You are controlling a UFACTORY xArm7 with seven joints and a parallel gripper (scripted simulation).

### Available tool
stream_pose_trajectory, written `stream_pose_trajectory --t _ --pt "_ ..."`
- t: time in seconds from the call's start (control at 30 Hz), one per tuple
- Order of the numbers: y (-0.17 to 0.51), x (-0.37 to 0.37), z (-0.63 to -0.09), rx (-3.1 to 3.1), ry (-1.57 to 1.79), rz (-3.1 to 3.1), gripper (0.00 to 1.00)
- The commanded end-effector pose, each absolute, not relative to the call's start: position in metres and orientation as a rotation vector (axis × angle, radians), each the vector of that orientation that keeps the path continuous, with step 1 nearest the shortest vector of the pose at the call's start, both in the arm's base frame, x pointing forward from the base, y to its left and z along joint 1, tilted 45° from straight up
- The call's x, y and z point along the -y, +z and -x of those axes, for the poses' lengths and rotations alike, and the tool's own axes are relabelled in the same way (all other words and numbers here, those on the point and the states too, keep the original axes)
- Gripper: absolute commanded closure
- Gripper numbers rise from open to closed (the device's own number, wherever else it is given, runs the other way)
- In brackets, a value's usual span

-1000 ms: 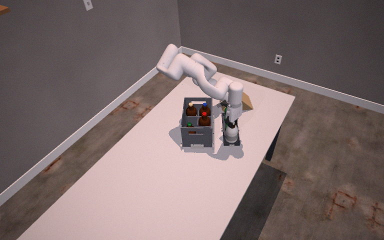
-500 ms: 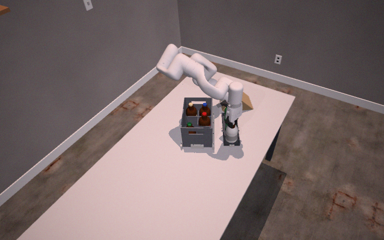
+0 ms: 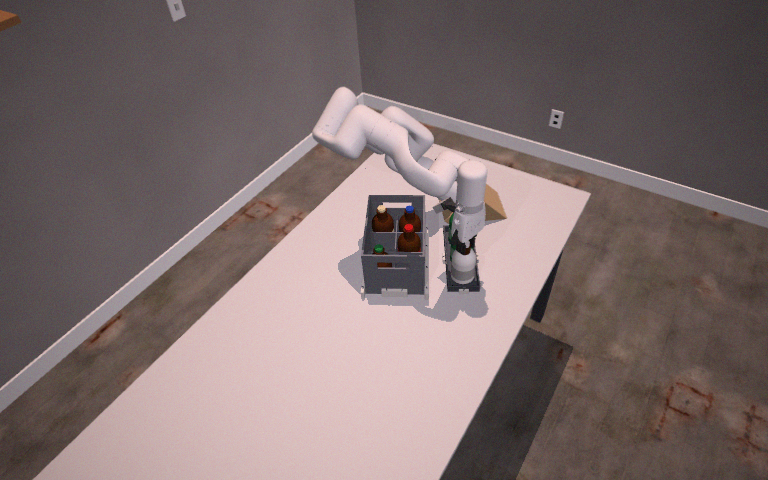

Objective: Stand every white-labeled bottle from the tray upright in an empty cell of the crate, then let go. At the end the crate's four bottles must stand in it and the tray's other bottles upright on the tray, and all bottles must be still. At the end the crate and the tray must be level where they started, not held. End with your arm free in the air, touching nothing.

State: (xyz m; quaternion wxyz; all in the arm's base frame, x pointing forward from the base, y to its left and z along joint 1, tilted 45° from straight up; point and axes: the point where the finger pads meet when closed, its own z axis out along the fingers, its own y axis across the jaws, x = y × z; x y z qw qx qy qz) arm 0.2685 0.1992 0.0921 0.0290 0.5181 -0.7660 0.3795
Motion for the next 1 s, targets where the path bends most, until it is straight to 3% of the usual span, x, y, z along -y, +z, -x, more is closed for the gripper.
stream_pose_trajectory --t 0.0,0.97 --pt "0.095 -0.203 -0.267 2.366 1.169 -1.603 1.00" --pt "0.114 -0.220 -0.259 2.366 1.169 -1.603 1.00"
